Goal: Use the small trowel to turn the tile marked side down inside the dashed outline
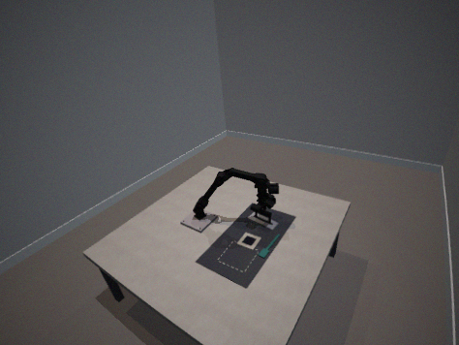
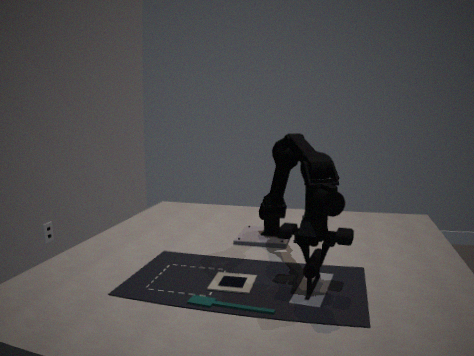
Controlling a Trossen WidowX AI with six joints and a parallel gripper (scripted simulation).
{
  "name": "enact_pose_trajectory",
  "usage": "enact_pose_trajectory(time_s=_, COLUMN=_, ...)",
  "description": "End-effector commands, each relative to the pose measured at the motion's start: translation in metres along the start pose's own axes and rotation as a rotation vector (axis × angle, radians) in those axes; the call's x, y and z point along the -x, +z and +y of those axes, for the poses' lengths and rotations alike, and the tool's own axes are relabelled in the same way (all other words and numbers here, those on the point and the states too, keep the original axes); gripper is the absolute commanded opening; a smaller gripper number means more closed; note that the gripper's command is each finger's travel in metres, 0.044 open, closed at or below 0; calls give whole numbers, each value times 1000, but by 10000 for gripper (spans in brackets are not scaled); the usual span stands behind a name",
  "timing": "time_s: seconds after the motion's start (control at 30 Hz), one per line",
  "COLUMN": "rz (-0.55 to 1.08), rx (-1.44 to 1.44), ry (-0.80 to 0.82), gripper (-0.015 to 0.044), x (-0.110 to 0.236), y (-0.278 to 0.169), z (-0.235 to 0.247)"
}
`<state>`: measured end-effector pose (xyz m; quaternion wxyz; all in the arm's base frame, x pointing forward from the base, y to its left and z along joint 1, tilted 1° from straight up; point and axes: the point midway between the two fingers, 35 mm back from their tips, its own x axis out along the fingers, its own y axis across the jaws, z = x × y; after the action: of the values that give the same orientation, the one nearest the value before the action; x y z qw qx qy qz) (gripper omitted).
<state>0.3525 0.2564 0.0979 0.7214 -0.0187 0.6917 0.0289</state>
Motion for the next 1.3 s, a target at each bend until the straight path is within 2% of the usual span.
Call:
enact_pose_trajectory(time_s=0.0, rz=3, rx=3, ry=-3, gripper=130, x=-1, y=-1, z=-1)
enact_pose_trajectory(time_s=0.37, rz=3, rx=-17, ry=-3, gripper=130, x=-1, y=-1, z=-1)
enact_pose_trajectory(time_s=1.27, rz=2, rx=-805, ry=-4, gripper=130, x=-1, y=-1, z=-1)
